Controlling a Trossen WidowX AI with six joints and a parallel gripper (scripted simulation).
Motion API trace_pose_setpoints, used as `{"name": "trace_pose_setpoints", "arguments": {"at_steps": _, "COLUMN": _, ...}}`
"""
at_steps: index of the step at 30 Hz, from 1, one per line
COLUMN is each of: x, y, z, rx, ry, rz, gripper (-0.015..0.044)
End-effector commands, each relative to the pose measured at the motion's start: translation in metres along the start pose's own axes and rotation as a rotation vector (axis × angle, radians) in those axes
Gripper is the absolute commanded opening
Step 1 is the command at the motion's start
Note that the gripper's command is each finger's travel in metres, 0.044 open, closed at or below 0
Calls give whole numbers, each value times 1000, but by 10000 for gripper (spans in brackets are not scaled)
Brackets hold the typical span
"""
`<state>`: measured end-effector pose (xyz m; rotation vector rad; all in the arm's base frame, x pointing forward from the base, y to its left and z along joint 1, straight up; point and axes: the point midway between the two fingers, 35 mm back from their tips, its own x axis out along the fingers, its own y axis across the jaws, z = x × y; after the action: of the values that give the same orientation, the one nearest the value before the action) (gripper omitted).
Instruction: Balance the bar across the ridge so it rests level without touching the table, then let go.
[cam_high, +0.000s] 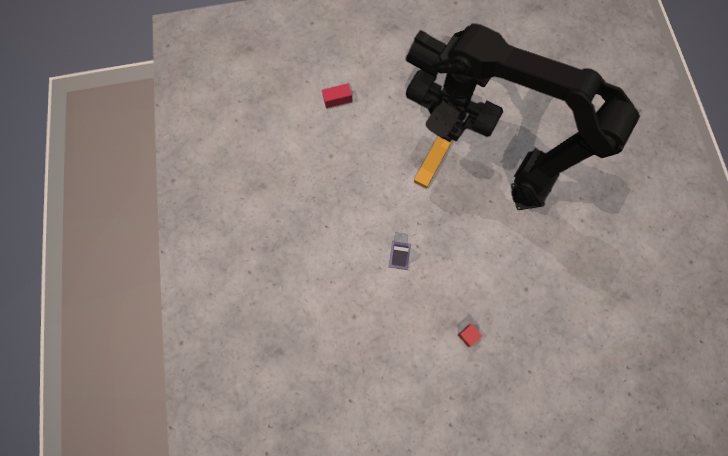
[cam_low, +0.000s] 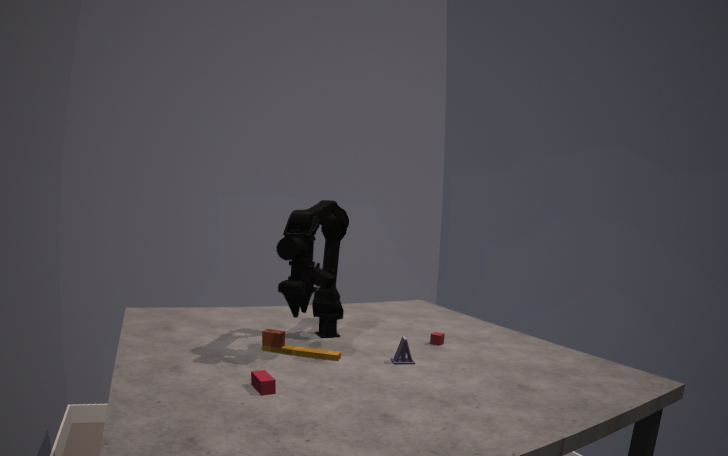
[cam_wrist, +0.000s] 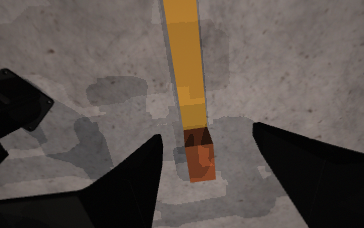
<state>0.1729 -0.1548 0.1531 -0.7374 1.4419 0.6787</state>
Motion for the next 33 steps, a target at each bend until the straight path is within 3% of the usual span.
{"name": "trace_pose_setpoints", "arguments": {"at_steps": 1, "x": 18, "y": 0, "z": 1, "rx": -11, "ry": -6, "rz": 14, "gripper": 315}}
{"name": "trace_pose_setpoints", "arguments": {"at_steps": 11, "x": 81, "y": 4, "z": 2, "rx": -11, "ry": -6, "rz": 15, "gripper": 315}}
{"name": "trace_pose_setpoints", "arguments": {"at_steps": 33, "x": 104, "y": 4, "z": 2, "rx": -11, "ry": -6, "rz": 15, "gripper": 315}}
